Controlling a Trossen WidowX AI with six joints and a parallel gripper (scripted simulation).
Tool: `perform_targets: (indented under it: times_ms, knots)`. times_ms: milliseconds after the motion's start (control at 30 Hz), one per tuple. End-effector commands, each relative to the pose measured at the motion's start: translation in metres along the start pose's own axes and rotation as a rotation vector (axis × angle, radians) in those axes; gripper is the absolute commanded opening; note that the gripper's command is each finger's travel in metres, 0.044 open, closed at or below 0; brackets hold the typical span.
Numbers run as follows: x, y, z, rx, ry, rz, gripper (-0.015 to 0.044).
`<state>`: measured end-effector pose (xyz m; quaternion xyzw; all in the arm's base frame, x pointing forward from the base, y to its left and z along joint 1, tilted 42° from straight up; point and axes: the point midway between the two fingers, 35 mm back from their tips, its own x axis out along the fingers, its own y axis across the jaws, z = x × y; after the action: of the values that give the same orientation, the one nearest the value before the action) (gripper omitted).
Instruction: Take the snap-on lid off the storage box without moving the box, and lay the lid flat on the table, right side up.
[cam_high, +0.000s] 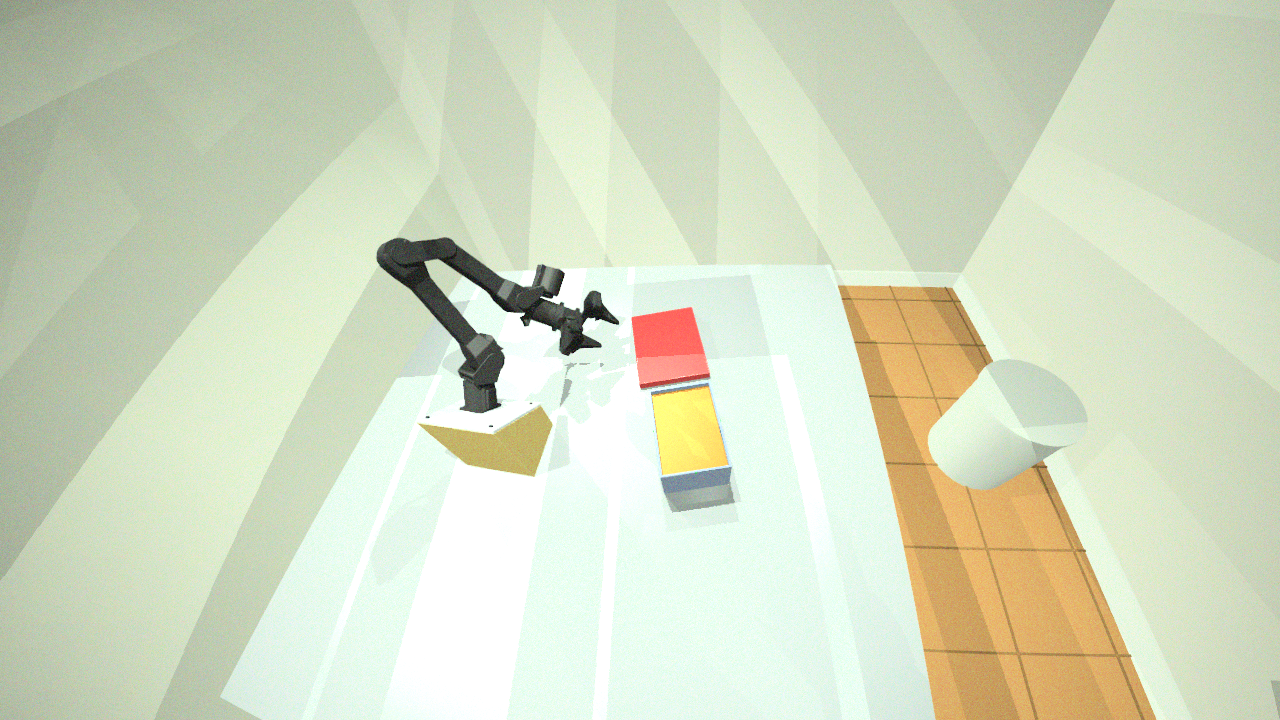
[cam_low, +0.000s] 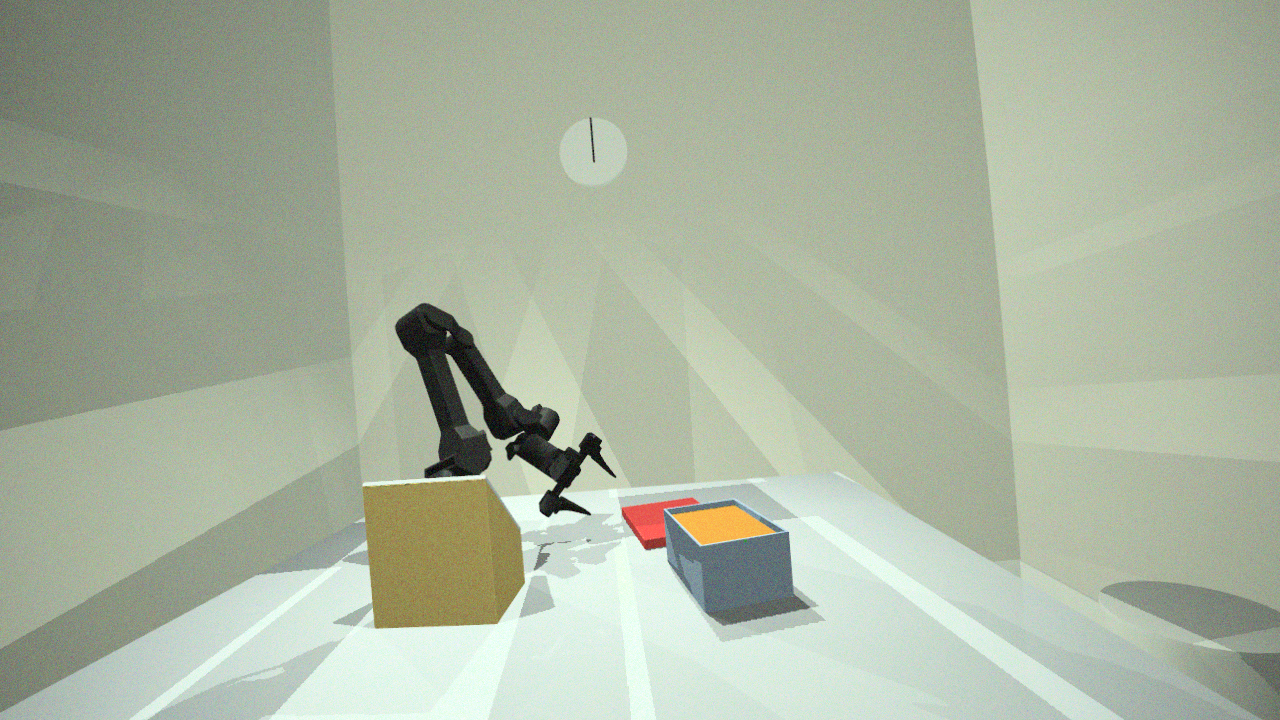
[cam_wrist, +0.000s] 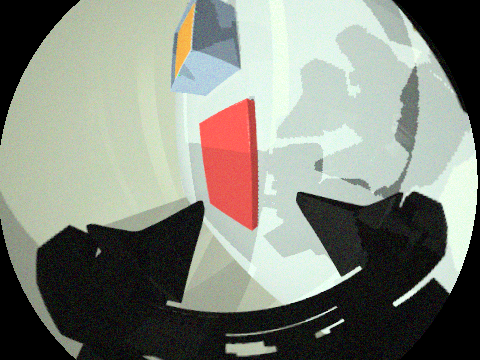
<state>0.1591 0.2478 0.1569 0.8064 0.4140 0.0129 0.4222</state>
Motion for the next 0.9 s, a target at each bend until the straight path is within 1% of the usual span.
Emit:
perform_targets:
  times_ms: [0, 867]
  knots:
    - [-0.006, 0.005, -0.001, 0.004, 0.003, 0.003, 0.0440]
    - [-0.052, 0.031, -0.002, 0.004, 0.002, 0.003, 0.0440]
